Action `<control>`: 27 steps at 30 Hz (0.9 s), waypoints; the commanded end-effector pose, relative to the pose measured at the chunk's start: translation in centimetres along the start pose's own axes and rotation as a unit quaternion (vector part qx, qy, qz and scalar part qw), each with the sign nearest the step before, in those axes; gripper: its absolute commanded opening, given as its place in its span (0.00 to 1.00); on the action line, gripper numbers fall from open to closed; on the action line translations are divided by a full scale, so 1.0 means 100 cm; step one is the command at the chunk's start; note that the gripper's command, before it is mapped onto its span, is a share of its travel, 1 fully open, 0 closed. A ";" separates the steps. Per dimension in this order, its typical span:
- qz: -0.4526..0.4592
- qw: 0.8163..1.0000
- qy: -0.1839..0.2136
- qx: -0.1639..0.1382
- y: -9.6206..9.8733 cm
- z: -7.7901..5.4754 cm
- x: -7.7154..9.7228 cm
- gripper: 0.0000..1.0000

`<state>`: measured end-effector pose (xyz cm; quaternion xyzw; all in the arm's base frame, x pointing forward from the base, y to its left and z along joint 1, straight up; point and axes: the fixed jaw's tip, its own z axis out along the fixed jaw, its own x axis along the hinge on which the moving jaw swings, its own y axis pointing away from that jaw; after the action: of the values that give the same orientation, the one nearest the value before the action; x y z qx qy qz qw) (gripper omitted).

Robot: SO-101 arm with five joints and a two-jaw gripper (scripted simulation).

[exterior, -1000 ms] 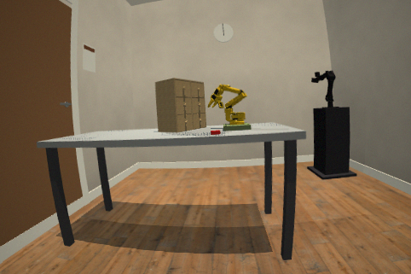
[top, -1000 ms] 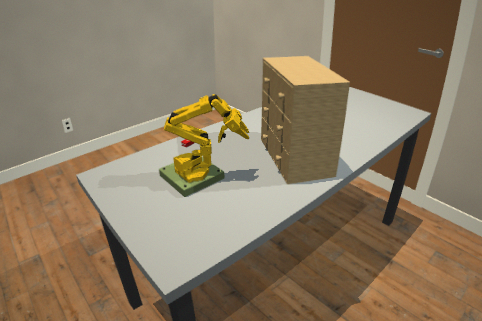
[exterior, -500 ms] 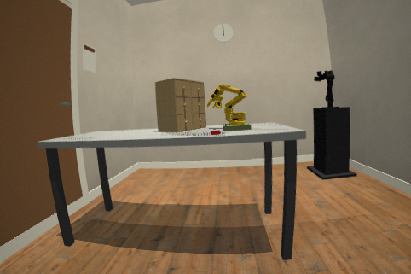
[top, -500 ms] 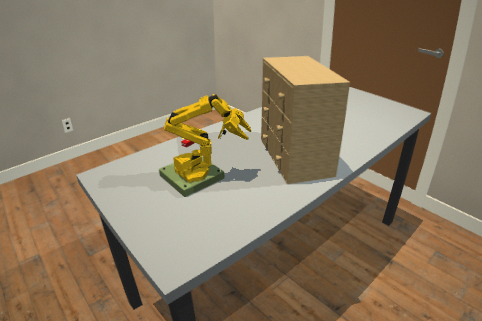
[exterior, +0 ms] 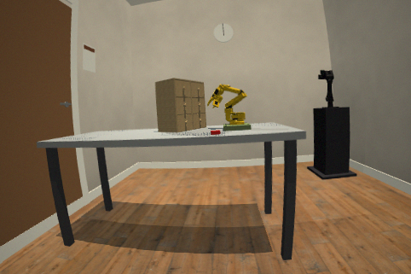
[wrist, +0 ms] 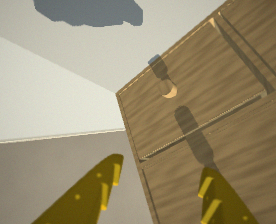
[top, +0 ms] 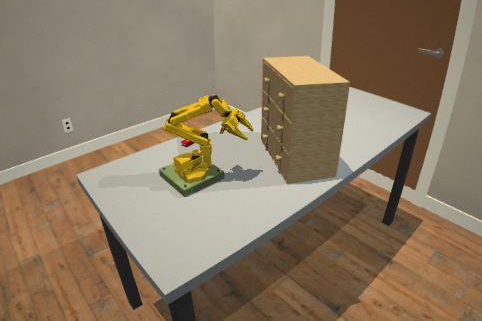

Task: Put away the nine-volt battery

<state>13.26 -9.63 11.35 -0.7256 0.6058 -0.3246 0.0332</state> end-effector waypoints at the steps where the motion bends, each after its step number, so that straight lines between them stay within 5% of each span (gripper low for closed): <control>1: 0.051 0.999 0.013 0.009 -0.002 -0.002 0.004 0.21; 14: 0.188 0.982 0.013 0.009 -0.001 -0.002 0.003 0.21; 27: 0.344 0.939 0.015 0.009 -0.001 -0.002 0.002 0.21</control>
<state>13.18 -9.44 11.23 -0.5046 0.7991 -0.3015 0.1259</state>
